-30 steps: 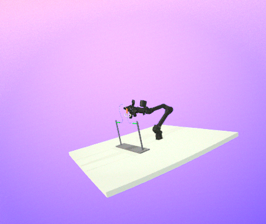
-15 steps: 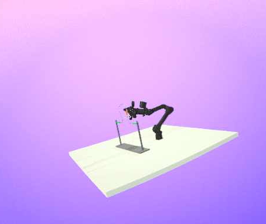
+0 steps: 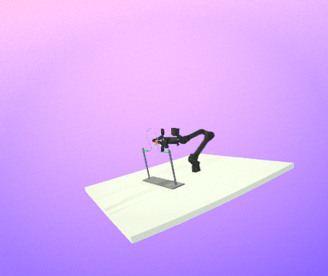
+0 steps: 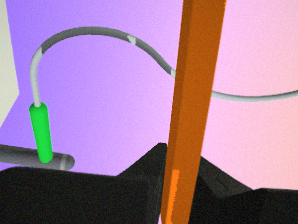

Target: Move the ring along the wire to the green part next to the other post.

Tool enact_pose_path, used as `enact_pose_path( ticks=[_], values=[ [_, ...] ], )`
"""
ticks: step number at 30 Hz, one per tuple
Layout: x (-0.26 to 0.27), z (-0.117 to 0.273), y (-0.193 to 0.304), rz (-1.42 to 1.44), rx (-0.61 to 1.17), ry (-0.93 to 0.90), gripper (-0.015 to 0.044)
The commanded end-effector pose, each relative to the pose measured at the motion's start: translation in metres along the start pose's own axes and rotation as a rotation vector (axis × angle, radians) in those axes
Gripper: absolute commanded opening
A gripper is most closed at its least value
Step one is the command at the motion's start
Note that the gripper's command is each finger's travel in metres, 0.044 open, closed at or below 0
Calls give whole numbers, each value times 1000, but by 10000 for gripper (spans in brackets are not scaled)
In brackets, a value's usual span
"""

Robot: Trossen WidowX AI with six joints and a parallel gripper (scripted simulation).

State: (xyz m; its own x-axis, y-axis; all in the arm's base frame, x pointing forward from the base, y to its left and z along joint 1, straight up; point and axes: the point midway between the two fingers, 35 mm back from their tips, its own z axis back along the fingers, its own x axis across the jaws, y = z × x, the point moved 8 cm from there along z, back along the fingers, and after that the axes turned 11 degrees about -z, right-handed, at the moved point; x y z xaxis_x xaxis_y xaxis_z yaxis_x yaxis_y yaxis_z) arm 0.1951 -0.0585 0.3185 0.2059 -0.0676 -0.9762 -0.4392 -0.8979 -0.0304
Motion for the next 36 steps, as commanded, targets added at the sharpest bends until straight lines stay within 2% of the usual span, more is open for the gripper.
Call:
enact_pose_path(
  ticks=[1, 36],
  values=[
    [9, 2, 2, -72, 21, -41, -150],
    [94, 37, -26, -802, 171, -495, -150]
  ],
)
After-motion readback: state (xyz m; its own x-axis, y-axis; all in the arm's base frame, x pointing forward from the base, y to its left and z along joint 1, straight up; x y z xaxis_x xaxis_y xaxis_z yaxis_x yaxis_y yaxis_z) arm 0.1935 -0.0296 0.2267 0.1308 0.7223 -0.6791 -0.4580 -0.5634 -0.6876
